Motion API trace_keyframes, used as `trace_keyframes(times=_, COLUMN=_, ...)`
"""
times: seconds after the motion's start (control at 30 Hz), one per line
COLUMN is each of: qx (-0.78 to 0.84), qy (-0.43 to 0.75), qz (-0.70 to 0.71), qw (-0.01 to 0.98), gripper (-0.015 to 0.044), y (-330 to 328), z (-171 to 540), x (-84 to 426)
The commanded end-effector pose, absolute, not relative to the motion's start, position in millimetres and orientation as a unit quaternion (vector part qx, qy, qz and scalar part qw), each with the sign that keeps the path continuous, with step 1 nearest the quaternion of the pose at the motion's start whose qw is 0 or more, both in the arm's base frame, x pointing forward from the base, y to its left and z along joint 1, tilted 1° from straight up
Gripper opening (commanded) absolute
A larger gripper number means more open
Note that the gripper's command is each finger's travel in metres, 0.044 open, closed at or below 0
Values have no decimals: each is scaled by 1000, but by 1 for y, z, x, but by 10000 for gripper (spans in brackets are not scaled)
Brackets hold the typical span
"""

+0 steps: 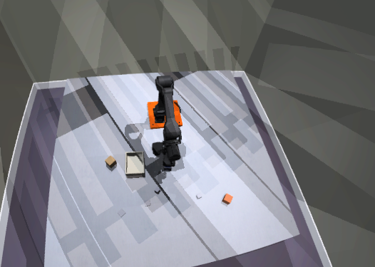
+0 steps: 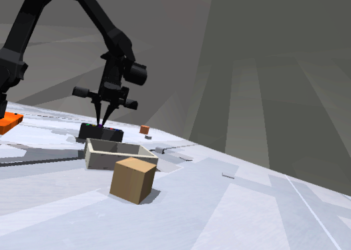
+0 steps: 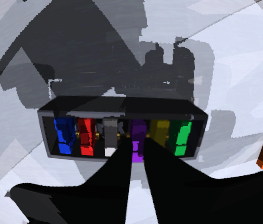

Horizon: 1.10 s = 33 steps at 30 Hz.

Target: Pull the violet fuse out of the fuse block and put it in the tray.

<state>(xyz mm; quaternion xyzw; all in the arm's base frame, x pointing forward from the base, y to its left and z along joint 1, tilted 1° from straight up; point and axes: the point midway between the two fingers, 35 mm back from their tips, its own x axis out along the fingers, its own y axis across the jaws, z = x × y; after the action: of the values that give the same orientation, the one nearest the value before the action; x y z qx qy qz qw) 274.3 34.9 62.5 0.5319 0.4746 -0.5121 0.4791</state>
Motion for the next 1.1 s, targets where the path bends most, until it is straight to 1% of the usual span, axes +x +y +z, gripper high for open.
trace_keyframes(times=0.0, qx=532, qy=474, qz=-512, qw=480, gripper=0, y=35, z=65, x=275)
trace_keyframes(times=1.07, qx=531, qy=473, qz=-512, qw=481, gripper=0, y=34, z=81, x=275)
